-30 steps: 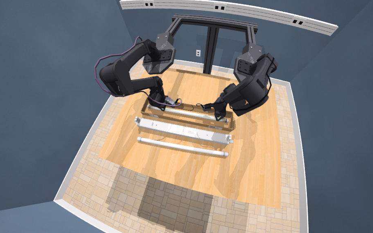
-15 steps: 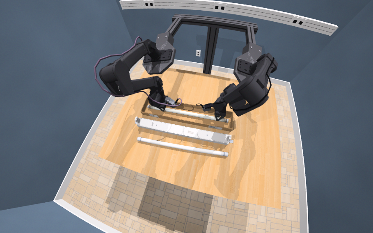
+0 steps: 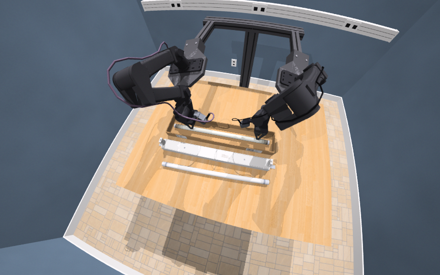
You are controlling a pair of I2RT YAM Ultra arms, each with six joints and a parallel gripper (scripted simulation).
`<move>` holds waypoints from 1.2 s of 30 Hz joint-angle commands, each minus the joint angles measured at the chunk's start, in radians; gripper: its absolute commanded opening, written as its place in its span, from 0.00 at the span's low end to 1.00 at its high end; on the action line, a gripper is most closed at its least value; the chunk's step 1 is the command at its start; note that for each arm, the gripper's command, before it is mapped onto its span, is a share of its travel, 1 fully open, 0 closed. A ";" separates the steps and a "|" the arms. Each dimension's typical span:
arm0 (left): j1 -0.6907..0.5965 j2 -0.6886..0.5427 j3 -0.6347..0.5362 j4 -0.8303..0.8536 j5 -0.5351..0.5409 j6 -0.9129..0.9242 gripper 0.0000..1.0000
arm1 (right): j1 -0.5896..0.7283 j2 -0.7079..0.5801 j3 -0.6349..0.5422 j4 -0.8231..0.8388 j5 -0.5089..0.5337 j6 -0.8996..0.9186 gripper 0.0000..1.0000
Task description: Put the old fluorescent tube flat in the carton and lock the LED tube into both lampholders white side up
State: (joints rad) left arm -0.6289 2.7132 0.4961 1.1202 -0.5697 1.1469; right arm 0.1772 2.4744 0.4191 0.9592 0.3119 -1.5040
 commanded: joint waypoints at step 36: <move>-0.077 -0.083 -0.073 -0.106 -0.026 -0.105 0.49 | 0.054 -0.120 -0.086 -0.085 0.006 0.049 0.32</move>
State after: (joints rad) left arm -0.7063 2.6125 0.4252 1.0359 -0.6003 1.0542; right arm 0.2214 2.3478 0.3405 0.8894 0.3264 -1.4620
